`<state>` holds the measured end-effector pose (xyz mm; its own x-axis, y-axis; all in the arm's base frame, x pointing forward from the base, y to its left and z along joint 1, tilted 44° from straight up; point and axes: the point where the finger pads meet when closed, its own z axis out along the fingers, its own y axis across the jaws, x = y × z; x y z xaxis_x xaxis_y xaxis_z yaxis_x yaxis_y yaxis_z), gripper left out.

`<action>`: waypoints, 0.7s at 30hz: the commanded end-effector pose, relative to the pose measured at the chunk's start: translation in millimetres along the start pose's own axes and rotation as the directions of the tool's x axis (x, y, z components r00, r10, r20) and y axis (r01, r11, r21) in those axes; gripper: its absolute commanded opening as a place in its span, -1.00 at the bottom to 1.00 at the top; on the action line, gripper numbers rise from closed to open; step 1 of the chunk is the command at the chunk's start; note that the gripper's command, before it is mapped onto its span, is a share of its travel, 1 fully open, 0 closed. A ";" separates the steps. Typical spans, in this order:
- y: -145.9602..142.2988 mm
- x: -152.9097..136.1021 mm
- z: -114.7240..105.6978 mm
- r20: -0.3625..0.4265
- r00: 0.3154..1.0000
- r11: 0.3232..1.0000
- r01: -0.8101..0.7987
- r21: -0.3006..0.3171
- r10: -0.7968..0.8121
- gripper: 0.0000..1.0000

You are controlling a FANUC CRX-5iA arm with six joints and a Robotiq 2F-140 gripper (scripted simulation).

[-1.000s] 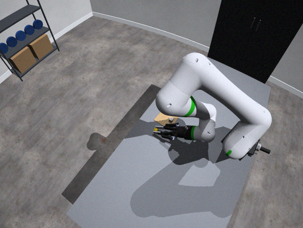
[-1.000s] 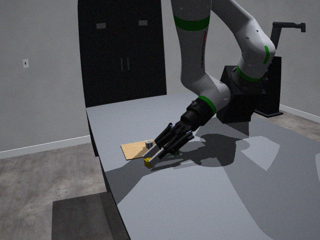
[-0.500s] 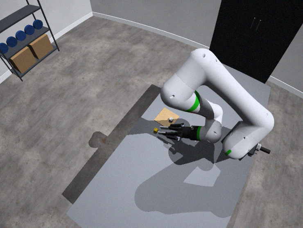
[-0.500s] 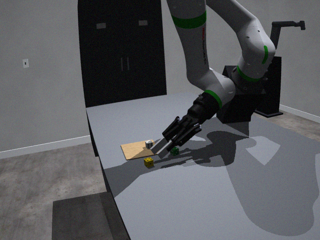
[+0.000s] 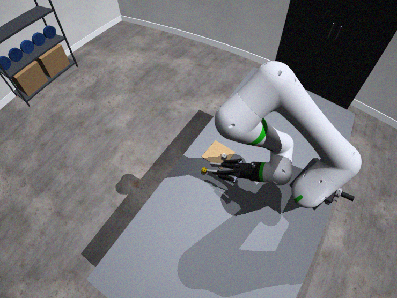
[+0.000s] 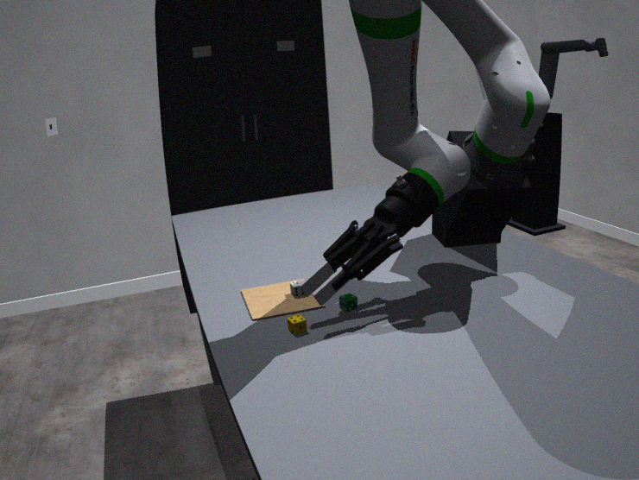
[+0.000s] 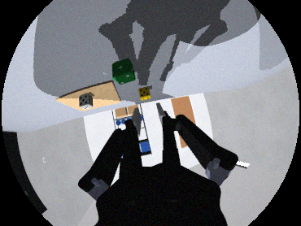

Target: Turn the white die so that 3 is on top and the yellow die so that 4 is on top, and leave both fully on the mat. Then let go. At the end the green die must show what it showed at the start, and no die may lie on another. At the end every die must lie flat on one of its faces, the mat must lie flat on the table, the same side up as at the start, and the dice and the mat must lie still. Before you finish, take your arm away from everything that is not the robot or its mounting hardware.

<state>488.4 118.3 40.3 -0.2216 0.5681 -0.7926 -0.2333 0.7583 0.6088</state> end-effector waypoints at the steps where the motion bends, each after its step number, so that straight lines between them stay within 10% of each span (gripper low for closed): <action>1: -0.1 -16.0 -8.5 -0.003 1.000 1.000 -0.001 -0.001 0.001 -0.51; 21: 1.3 -32.2 -15.8 -0.023 1.000 1.000 -0.004 -0.007 0.003 -0.51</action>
<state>479.8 95.5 66.8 -0.2352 0.5656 -0.7904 -0.2369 0.7553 0.6110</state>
